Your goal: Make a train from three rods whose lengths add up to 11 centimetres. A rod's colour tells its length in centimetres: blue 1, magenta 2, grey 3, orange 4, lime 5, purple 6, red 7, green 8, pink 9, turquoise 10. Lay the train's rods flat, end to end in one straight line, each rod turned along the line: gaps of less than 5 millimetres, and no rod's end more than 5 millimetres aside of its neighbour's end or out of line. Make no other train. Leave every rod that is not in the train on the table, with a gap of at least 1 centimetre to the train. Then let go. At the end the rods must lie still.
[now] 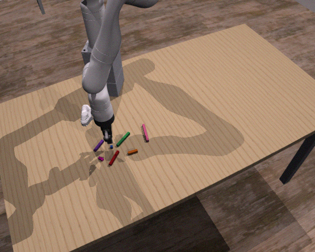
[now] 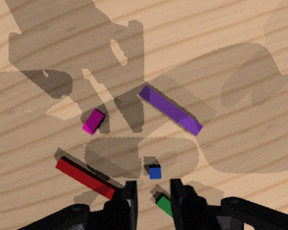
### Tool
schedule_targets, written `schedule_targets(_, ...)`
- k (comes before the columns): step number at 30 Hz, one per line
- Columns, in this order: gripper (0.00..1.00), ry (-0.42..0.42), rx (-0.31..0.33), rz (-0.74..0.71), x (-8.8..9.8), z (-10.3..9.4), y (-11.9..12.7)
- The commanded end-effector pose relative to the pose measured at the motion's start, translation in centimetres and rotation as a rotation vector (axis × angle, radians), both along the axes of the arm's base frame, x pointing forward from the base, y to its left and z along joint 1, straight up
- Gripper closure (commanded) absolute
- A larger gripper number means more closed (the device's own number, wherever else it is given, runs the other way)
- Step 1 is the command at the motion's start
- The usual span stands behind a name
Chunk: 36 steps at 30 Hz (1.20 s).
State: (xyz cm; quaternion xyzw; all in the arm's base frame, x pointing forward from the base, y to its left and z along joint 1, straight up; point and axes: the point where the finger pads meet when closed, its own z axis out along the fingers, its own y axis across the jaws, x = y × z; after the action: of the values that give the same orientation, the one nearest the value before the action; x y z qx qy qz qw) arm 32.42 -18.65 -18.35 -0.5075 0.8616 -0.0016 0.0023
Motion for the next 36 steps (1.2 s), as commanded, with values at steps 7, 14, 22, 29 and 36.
schedule_targets(7,0.76,0.005,0.0,0.0,-0.2,-1.2,0.0)
schedule_targets(14,0.76,0.005,0.0,0.0,-0.2,-2.3,0.0)
schedule_targets(22,0.76,0.005,0.0,0.0,-0.2,-3.0,0.0)
schedule_targets(29,0.76,0.005,0.0,0.0,-0.2,-3.5,0.0)
schedule_targets(36,0.76,0.005,0.0,0.0,-0.2,-3.6,0.0)
